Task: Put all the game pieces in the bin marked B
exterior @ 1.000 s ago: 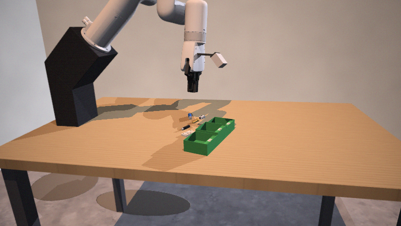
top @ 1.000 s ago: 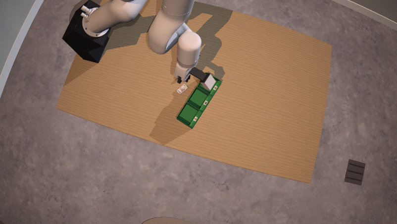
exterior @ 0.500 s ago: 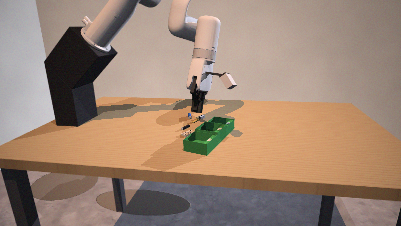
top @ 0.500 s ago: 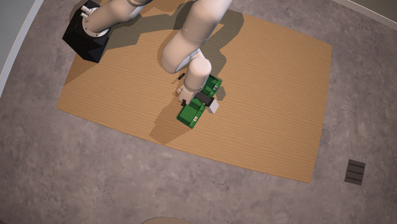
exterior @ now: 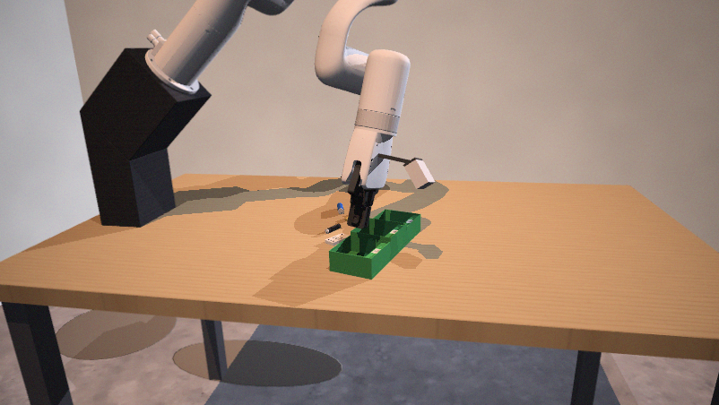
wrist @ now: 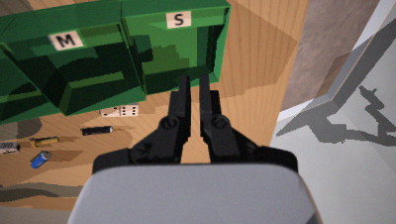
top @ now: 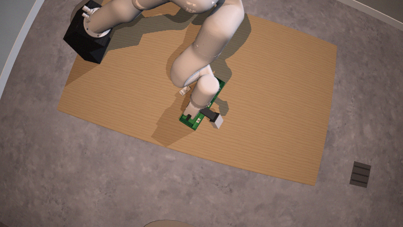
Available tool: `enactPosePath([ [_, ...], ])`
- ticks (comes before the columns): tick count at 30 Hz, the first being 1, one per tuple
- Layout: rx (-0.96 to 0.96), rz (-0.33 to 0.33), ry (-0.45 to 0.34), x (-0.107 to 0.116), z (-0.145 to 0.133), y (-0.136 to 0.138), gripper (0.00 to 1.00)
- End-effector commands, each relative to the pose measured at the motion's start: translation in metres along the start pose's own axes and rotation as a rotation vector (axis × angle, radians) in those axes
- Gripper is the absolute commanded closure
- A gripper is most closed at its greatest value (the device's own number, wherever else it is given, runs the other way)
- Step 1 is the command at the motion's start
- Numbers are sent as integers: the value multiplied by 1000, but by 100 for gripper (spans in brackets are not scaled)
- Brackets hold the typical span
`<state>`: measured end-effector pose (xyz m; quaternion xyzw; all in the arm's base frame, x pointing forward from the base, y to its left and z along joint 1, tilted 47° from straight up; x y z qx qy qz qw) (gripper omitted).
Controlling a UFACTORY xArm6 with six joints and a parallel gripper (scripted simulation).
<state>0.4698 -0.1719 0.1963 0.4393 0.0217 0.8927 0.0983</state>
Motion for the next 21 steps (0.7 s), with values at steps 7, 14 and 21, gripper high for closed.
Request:
enactPosePath([
  [7,5,140,90,-1,-2,7,93],
  [14,5,159,94,-1,-2,8,93],
  [21,6,186,108,-2,-3,9,93],
])
Point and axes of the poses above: the point where the finger pads meet when closed, its own x axis back along the fingers, its own y axis across the jaws, z = x × y, the point moved 4 cm from there along x, back along the fingers, and after that the axes turned 11 degrees about x, right-handed, at the moved point
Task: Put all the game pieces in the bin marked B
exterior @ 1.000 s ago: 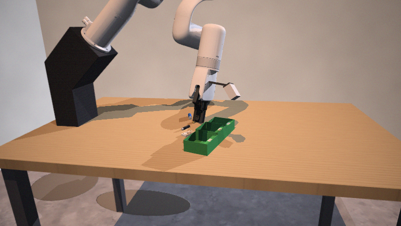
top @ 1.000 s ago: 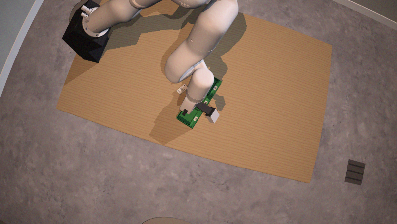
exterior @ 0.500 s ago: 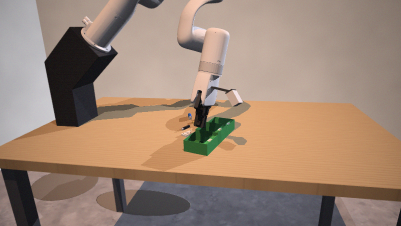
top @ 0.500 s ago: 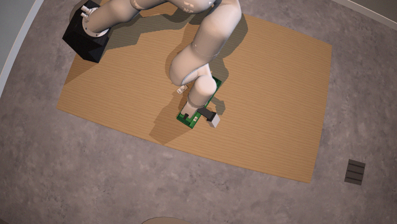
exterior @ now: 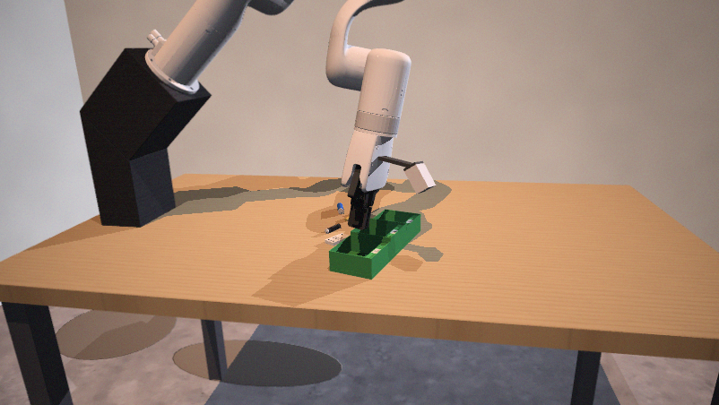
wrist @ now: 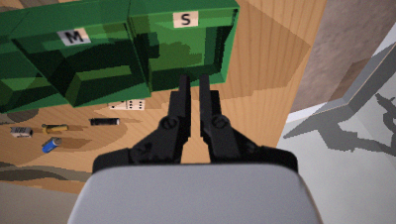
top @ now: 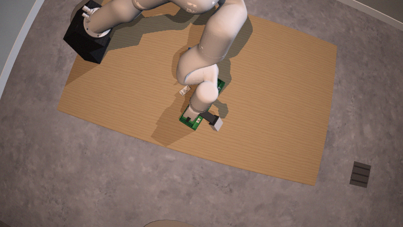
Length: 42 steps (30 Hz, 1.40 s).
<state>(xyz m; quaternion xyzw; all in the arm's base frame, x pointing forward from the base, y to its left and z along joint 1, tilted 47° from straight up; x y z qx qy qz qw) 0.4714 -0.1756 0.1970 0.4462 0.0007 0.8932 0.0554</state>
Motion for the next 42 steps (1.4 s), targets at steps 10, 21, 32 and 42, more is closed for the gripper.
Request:
enactPosePath([
  [10,16,133,174,0,-7,7,93],
  [21,16,133,174,-8,-5,6,93],
  [32,16,133,174,-32,-1,3,93],
  [42,16,133,174,-53,2,0,93],
])
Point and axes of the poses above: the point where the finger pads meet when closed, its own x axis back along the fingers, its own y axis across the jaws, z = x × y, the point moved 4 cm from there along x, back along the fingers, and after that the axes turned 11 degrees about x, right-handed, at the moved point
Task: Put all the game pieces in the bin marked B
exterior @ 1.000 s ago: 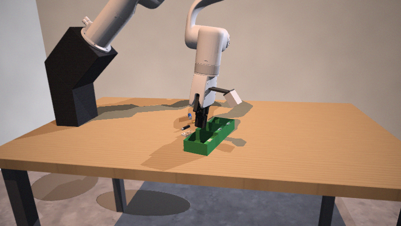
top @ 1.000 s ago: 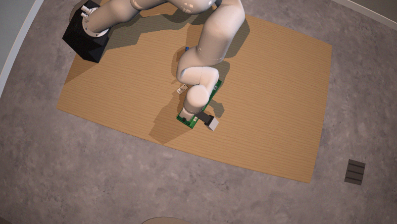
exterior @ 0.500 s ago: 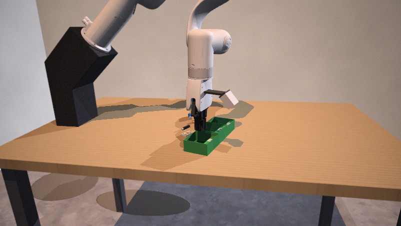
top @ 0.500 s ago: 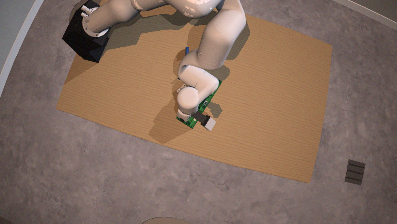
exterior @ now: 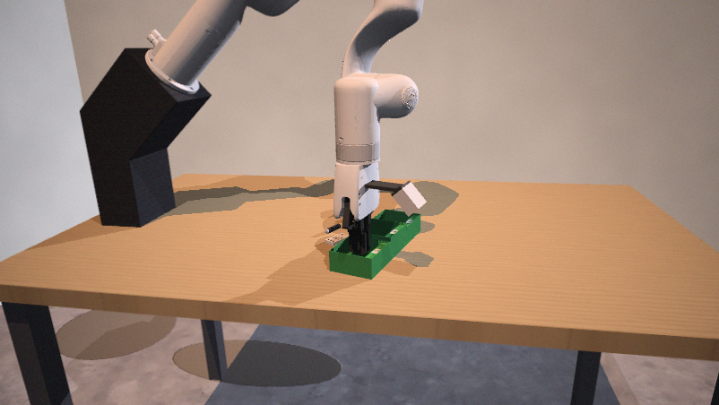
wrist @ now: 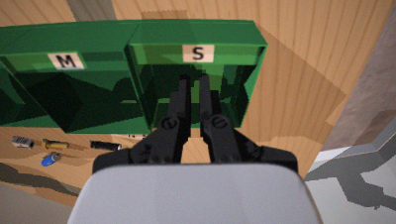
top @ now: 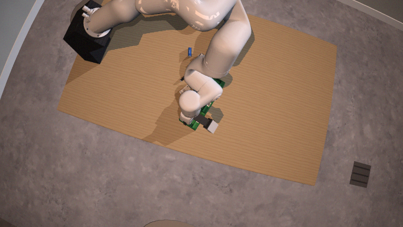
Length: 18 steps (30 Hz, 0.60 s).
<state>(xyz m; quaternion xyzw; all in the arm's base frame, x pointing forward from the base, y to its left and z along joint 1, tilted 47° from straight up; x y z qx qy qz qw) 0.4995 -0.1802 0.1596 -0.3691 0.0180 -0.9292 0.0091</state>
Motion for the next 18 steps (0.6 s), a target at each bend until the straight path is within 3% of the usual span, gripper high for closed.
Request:
enactPosePath([
  [1,1,-3,5,-8,1,1,93],
  [18,1,-3,5,-12,1,1,93],
])
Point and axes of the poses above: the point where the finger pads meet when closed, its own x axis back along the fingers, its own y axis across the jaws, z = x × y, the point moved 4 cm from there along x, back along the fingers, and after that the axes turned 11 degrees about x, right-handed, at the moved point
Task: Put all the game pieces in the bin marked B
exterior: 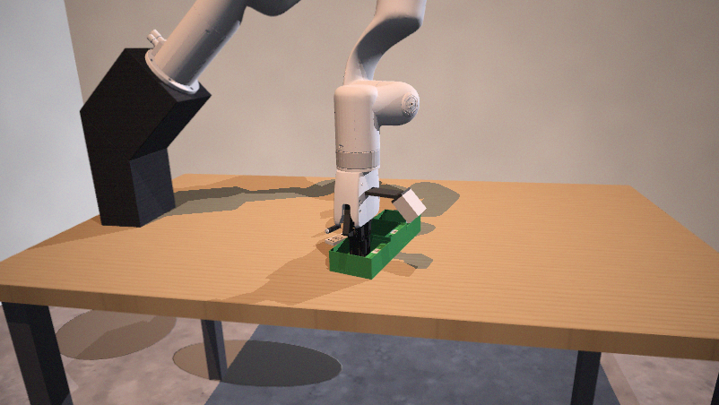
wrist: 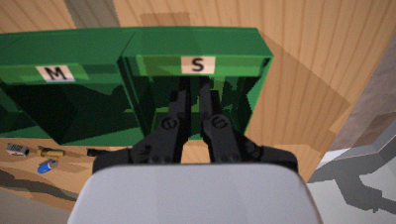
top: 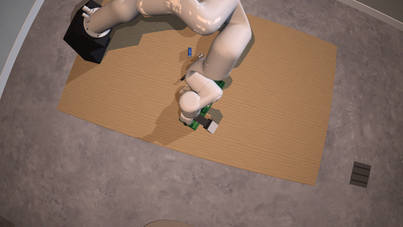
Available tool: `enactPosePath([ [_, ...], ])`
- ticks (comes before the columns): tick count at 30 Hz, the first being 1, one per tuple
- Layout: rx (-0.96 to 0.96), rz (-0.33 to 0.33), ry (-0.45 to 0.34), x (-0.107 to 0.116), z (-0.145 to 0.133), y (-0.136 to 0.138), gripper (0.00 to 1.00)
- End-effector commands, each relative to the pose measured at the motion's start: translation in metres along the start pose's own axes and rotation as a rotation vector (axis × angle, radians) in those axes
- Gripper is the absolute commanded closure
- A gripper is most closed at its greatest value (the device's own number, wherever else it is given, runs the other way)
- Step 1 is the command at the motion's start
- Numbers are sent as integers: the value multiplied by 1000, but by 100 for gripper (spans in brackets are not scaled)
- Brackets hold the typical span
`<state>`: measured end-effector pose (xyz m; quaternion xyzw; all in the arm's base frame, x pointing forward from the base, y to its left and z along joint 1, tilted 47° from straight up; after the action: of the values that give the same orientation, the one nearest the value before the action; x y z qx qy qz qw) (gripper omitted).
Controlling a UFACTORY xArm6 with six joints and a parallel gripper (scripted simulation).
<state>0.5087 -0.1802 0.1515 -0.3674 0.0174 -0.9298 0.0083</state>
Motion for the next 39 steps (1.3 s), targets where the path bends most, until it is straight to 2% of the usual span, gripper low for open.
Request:
enactPosePath([
  [1,0,-1,2,0,1,0,93],
  [35,0,-1,2,1,1,0,93],
  [39,0,-1,2,6,1,0,93],
])
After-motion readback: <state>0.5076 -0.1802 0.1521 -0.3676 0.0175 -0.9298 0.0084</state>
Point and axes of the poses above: the point where the finger pads meet when closed, its own x axis back along the fingers, its own y axis across the jaws, z = x × y, the point moved 4 cm from there along x, back along the fingers, and after that the axes turned 11 degrees about x, right-handed, at the moved point
